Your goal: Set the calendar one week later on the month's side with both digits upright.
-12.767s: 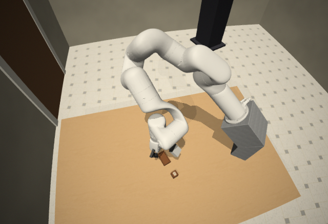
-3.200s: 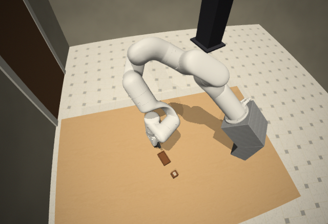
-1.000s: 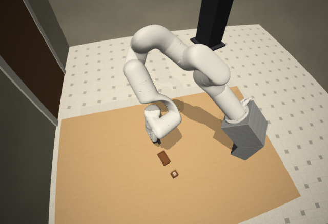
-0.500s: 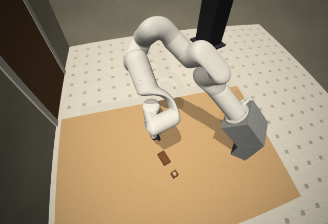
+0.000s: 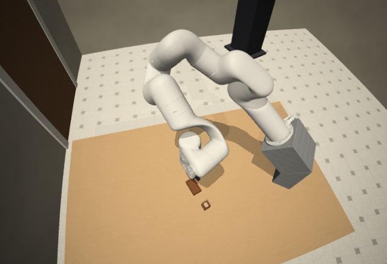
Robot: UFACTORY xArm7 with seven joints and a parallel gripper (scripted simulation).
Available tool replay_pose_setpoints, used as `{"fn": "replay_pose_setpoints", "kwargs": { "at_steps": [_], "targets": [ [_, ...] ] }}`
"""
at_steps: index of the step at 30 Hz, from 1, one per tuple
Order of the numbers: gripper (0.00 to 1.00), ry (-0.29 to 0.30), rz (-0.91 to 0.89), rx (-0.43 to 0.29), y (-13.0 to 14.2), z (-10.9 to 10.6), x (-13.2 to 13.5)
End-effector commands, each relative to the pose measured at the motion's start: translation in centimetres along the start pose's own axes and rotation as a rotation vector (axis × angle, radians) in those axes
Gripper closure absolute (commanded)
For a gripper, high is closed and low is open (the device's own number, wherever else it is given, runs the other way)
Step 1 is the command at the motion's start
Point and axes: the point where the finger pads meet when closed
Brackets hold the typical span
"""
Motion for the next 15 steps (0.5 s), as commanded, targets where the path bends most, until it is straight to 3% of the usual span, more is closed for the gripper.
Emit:
{"fn": "replay_pose_setpoints", "kwargs": {
  "at_steps": [1, 15],
  "targets": [
    [0.71, -0.012, 0.008, -0.007, 0.34, -0.15, 0.99],
    [0.71, -0.012, 0.008, -0.007, 0.35, 0.17, 0.99]
  ]
}}
Point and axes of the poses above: the point where the finger pads meet when closed, its own z axis out along the fingers, its own x axis across the jaws, y = z × x, and after that the axes turned 7 degrees about -z, right-handed
